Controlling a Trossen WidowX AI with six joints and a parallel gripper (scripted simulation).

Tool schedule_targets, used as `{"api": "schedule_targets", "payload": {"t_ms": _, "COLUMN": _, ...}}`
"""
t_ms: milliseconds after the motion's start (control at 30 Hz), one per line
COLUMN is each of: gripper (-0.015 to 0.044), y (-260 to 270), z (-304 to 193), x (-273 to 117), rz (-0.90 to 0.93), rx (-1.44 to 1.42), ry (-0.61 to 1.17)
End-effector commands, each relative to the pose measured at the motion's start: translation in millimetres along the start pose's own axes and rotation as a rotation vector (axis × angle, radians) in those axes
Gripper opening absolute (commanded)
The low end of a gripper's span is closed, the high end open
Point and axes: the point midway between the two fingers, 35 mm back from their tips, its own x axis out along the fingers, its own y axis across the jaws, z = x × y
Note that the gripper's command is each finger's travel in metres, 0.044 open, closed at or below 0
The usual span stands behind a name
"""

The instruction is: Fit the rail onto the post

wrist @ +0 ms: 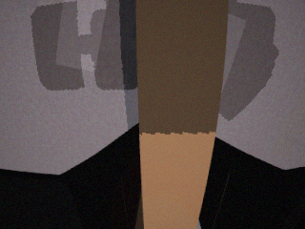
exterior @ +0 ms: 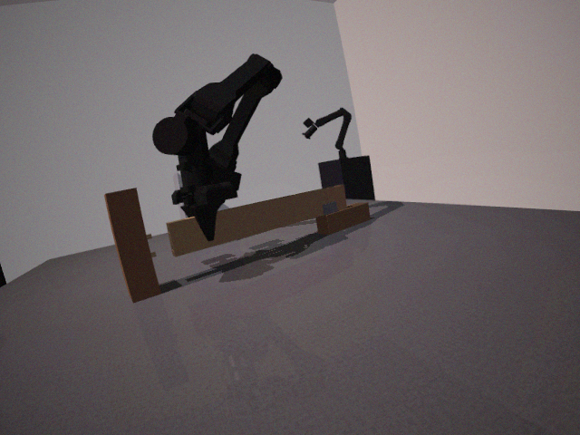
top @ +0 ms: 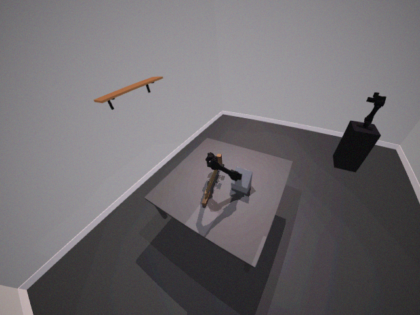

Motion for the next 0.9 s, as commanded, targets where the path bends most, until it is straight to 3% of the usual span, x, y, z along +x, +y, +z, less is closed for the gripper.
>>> {"api": "schedule_targets", "payload": {"t_ms": 0, "gripper": 0.0000, "y": -3.3, "z": 0.1, "x": -3.3, "rz": -0.014, "rx": -0.001, "ry": -0.003}}
{"api": "schedule_targets", "payload": {"t_ms": 867, "gripper": 0.0000, "y": -0.2, "z": 0.1, "x": -0.8, "rz": -0.014, "rx": -0.001, "ry": -0.003}}
